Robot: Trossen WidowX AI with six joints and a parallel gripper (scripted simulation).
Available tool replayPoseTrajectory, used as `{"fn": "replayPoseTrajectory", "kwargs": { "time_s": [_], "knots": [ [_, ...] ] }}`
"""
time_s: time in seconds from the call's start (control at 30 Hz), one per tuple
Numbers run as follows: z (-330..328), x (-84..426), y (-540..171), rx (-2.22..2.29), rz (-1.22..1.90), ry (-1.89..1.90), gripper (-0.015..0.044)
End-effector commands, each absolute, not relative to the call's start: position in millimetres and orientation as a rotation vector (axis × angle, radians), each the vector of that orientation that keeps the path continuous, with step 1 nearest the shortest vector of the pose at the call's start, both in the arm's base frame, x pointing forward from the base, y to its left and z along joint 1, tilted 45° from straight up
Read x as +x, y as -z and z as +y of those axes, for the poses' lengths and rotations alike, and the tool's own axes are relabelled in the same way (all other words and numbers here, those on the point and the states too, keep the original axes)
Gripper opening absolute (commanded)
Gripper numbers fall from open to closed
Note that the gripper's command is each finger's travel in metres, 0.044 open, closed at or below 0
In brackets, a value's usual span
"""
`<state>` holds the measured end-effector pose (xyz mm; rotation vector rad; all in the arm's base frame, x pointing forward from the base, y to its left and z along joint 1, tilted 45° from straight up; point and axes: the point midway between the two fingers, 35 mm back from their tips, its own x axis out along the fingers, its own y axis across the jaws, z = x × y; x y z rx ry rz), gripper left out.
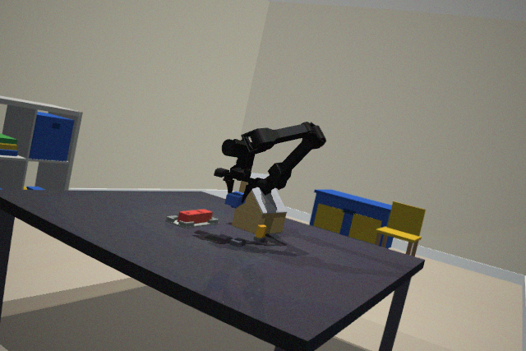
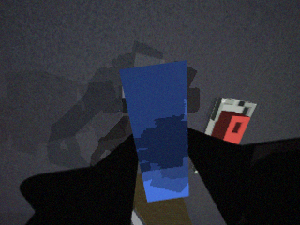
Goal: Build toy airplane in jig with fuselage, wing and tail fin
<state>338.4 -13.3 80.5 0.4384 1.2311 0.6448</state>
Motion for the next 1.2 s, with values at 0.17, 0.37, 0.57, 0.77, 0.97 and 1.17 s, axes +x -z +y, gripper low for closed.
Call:
{"fn": "replayPoseTrajectory", "kwargs": {
  "time_s": [0.17, 0.37, 0.57, 0.77, 0.97, 1.17],
  "knots": [
    [-32, 333, -57, 0.337, 1.199, -0.697, 0.0000],
    [-43, 328, -44, 0.273, 1.176, -0.730, 0.0000],
    [-54, 323, -28, 0.185, 1.137, -0.787, 0.0000],
    [-64, 317, -13, 0.097, 1.095, -0.843, 0.0000],
    [-74, 310, 3, 0.009, 1.050, -0.900, 0.0000],
    [-83, 301, 18, -0.080, 1.001, -0.957, 0.0000]
  ]
}}
